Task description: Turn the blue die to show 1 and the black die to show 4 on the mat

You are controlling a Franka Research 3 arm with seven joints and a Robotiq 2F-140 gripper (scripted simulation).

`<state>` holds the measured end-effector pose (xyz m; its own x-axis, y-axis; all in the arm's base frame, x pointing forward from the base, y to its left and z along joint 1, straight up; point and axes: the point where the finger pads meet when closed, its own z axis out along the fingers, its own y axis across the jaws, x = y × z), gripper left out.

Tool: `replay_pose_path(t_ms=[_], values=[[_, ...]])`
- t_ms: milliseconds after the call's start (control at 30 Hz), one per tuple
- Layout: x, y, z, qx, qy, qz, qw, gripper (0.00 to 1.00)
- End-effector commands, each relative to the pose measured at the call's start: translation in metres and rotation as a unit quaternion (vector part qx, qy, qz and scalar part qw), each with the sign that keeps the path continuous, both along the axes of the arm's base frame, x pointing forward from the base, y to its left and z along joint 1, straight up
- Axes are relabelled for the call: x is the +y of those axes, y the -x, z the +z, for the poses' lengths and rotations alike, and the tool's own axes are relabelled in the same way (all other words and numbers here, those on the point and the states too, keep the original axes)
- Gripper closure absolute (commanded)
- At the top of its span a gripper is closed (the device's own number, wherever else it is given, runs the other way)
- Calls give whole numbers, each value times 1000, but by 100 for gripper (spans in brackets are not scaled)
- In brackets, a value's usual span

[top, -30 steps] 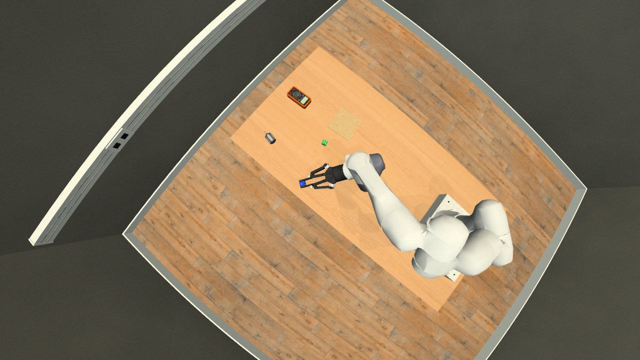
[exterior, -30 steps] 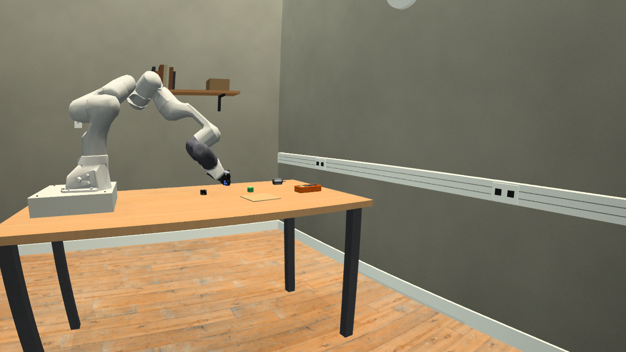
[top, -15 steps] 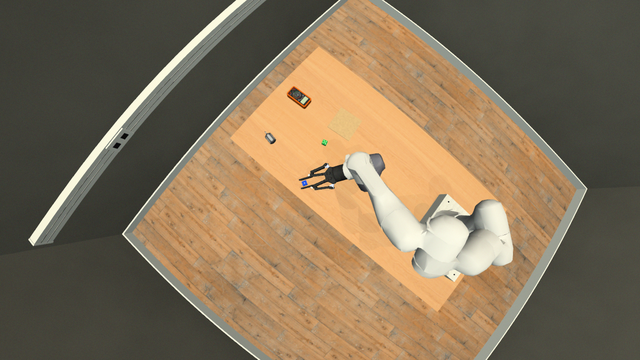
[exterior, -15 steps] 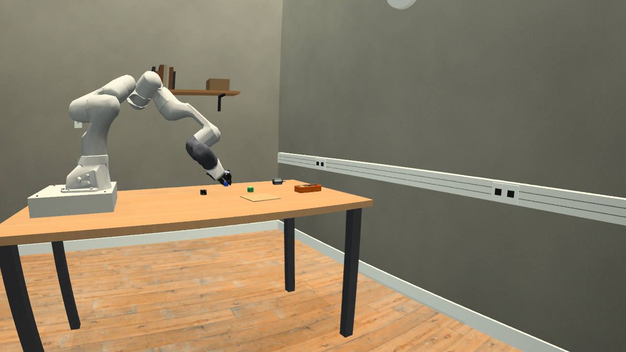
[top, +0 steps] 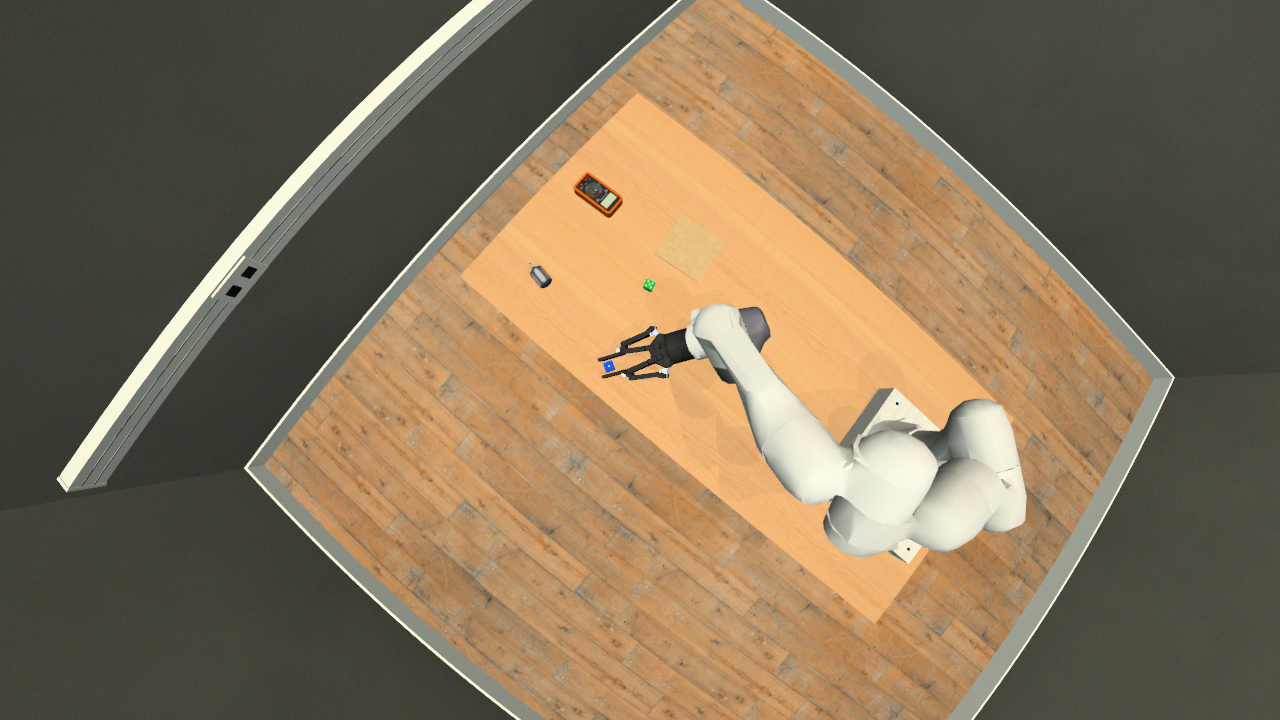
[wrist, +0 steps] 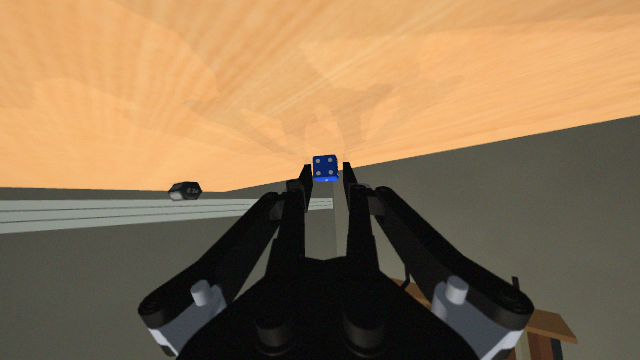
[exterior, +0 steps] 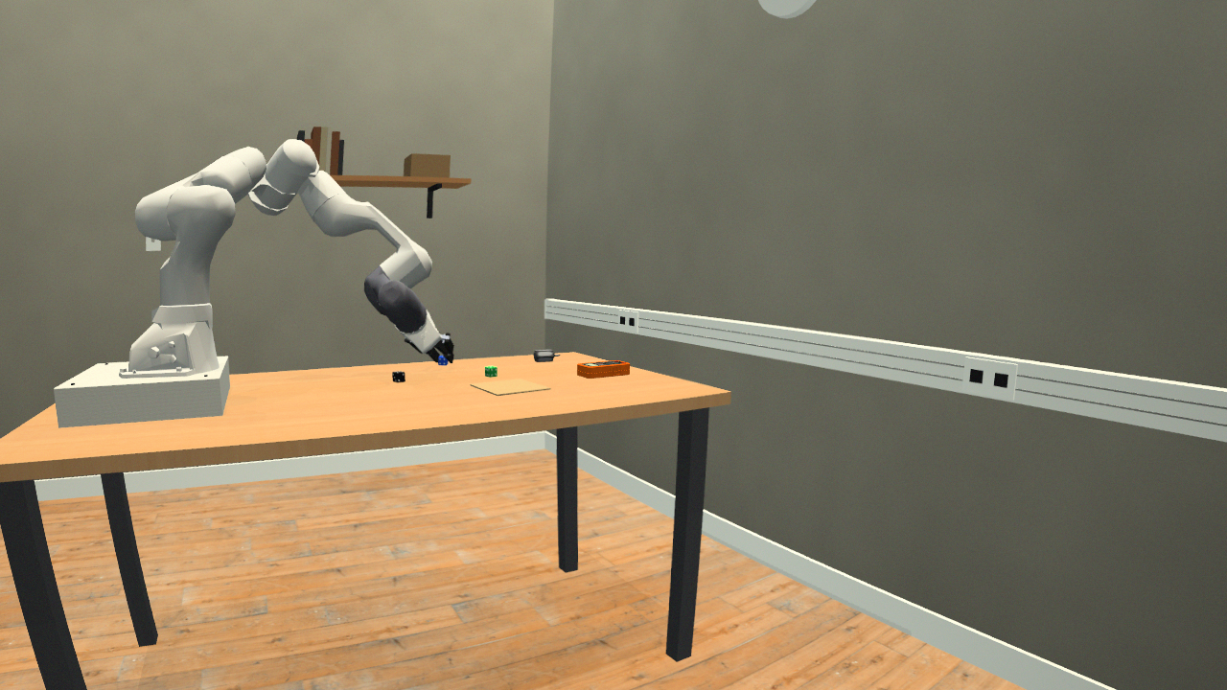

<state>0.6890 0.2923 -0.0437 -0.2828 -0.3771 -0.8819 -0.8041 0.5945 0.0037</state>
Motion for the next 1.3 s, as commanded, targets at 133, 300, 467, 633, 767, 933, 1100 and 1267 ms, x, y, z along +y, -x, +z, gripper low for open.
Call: replay_pose_path(t_ms=[133, 300, 467, 633, 767, 933, 1100, 1267], values=[[1, -1, 1, -3, -1, 2, 1000, 68], [1, -1, 1, -3, -1, 2, 1000, 68], [1, -1, 1, -3, -1, 2, 1000, 68], [1, -1, 1, -3, -1, 2, 1000, 68], [1, -1, 1, -3, -1, 2, 1000, 68], [-2, 2, 3, -3, -1, 2, 1000, 68], [-8, 6, 7, -3, -1, 2, 1000, 68], [-21, 16, 16, -3, -1, 2, 1000, 68]])
